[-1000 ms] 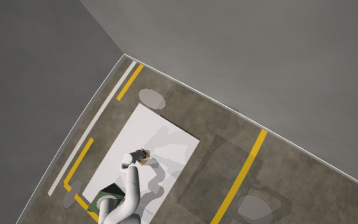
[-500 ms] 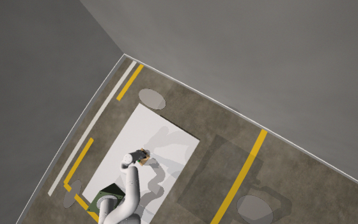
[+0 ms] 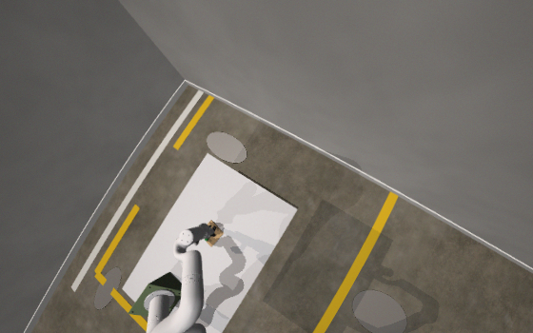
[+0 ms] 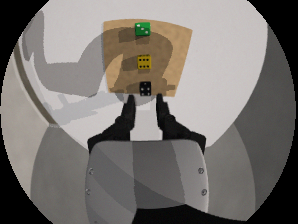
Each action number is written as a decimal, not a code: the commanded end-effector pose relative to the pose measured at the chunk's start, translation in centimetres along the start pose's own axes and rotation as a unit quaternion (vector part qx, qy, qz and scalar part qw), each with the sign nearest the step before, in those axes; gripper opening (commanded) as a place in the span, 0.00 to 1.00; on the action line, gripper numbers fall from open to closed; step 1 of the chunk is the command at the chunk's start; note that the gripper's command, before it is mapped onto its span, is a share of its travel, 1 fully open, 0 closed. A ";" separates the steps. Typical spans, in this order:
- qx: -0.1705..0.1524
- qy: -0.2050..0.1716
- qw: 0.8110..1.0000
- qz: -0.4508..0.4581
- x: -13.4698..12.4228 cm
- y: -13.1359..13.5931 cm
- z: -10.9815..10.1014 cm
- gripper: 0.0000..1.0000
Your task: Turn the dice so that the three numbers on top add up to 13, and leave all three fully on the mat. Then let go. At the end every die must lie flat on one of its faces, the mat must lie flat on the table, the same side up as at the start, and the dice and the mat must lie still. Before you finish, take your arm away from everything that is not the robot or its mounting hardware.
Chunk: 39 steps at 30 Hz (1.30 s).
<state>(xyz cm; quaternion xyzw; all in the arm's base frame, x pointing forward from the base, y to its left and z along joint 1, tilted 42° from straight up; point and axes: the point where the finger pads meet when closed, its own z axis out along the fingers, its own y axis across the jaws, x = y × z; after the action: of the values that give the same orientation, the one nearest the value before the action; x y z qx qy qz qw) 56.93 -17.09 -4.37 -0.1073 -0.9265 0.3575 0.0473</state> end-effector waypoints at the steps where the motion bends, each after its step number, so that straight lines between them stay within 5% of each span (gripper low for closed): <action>1: 0.000 -0.001 1.000 0.000 -0.1 0.0 -2.4 0.36; 14: 0.000 -0.001 1.000 0.000 -0.1 0.0 -4.8 0.36; 15: 0.000 -0.001 1.000 0.000 -0.1 0.0 -4.8 1.00; 39: 0.000 -0.001 1.000 0.000 -0.1 0.0 -5.0 1.00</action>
<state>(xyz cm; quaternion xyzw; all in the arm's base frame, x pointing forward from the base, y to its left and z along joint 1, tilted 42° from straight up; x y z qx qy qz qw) 57.67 -14.02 -0.85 -0.1073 -0.9265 0.3576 0.0477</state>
